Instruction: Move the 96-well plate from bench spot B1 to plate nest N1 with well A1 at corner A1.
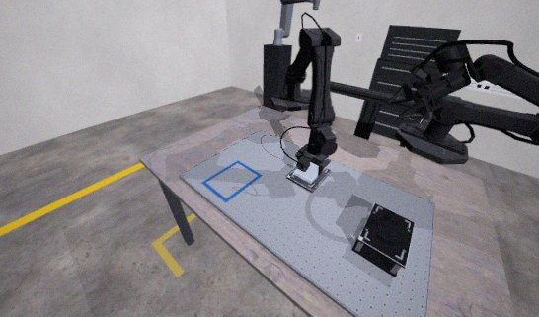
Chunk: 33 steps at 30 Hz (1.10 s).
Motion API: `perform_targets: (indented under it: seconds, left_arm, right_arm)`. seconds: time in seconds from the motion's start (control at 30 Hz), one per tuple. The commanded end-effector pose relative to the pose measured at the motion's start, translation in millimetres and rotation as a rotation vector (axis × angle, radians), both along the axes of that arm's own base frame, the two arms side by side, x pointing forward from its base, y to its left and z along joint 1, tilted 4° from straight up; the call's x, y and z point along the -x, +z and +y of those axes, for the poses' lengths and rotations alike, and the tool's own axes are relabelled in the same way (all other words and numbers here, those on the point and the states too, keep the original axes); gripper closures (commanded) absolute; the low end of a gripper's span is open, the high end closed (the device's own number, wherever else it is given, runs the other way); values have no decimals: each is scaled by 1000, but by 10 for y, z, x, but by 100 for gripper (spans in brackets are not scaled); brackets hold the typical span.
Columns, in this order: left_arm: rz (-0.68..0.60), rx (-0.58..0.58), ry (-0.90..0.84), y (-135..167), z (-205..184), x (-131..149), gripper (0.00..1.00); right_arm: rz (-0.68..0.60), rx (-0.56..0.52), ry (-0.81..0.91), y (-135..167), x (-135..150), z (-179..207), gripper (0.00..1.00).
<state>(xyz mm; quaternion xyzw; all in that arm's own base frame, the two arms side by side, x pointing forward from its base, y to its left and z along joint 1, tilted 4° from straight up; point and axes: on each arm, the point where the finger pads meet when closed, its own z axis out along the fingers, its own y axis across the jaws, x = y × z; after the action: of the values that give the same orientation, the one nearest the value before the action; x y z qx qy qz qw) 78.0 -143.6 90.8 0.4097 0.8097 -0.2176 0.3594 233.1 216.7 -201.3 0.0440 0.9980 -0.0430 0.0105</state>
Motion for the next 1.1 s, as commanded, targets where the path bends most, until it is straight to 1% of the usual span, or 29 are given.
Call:
perform_targets:
  seconds: [0.0, 0.2, 0.47, 0.83, 0.87, 1.07]
  left_arm:
    - [-3, 5, 1, 18, 13, 5, 0]
    - [-3, 5, 1, 18, 13, 5, 0]
    - [-3, 5, 1, 18, 13, 5, 0]
    - [-3, 5, 1, 18, 13, 5, 0]
    - [-3, 5, 1, 18, 13, 5, 0]
    - [-3, 5, 1, 18, 13, 5, 0]
  right_arm:
    - [-12, -11, -11, 8, 8, -6, 18]
    - [-17, -17, -4, 9, -23, 25, 18]
    - [-7, -7, -5, 138, 31, 2, 18]
    - [-7, -7, -3, 138, 31, 2, 18]
    - [-17, -17, -4, 120, -19, 32, 18]
    - [-6, -7, -4, 122, 7, 6, 18]
